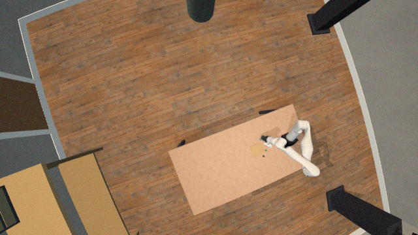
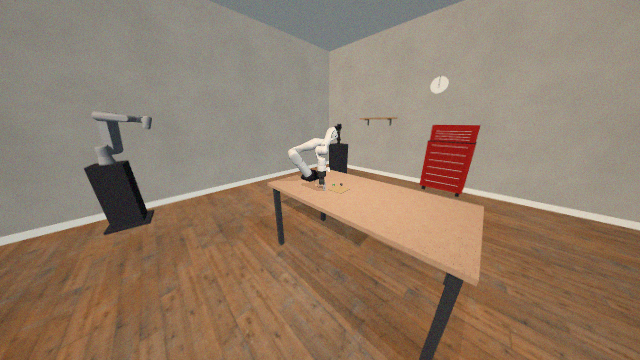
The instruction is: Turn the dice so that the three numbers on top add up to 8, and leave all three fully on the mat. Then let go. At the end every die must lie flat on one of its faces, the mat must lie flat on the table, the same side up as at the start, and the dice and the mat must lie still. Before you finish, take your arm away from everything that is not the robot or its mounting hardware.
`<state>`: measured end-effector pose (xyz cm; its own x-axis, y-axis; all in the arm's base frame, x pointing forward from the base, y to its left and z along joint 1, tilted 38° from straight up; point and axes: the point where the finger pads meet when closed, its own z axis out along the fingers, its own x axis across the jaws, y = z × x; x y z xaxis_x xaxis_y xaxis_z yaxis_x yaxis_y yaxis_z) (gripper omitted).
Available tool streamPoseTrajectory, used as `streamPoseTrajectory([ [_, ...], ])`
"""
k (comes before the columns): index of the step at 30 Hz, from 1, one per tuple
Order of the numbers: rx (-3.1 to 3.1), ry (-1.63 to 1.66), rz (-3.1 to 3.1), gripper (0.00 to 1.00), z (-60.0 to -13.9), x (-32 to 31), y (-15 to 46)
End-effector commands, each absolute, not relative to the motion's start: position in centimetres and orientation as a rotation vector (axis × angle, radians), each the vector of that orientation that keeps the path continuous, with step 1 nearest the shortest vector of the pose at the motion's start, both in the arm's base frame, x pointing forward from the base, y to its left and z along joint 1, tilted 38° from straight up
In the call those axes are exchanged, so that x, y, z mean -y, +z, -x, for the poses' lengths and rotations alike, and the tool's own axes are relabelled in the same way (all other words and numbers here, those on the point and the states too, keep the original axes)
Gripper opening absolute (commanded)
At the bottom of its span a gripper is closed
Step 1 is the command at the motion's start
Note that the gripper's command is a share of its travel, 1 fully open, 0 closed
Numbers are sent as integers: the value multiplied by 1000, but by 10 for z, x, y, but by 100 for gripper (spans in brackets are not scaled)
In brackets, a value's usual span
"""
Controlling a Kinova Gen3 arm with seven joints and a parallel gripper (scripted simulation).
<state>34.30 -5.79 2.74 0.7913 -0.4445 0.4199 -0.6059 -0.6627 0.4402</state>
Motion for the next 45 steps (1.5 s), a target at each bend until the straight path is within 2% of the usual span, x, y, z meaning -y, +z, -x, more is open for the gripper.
streamPoseTrajectory([
  [1, 771, 376, -2403, 34, -343, 60, 28],
  [15, 771, 376, -2403, 34, -343, 57, 32],
  [35, 771, 376, -2403, 34, -335, 4, 102],
  [45, 771, 376, -2403, 34, -335, 0, 107],
])
